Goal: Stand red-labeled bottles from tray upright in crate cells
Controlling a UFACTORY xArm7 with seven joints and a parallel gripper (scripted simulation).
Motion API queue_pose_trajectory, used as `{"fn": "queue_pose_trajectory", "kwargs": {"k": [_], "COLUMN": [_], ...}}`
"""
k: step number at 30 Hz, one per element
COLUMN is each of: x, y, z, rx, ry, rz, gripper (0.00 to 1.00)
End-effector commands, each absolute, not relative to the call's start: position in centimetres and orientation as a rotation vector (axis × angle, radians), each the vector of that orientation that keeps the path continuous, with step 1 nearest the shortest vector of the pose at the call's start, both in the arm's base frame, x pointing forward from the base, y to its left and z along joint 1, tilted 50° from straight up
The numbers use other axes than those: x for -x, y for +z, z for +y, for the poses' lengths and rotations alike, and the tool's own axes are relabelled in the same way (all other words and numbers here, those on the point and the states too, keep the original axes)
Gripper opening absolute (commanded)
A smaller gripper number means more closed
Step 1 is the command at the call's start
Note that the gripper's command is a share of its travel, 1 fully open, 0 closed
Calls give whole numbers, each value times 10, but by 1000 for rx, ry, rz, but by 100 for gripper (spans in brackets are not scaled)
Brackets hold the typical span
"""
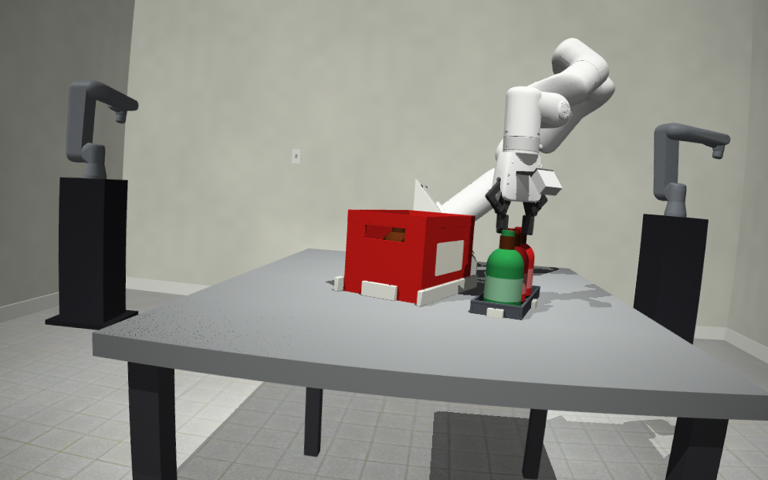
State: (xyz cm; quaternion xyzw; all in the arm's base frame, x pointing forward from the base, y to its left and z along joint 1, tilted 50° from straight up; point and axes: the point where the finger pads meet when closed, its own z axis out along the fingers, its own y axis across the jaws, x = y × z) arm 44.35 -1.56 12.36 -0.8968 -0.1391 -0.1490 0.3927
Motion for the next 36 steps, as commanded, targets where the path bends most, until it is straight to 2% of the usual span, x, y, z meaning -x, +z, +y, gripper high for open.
{"fn": "queue_pose_trajectory", "kwargs": {"k": [1, 31, 32, 36], "x": [-445, -446, -446, -446], "y": [122, 117, 117, 117], "z": [-15, -9, -9, -9], "rx": [2279, 2279, 2279, 2279], "ry": [-382, -382, -382, -382], "rz": [-350, -350, -350, -350], "gripper": [65, 65, 0, 0]}}
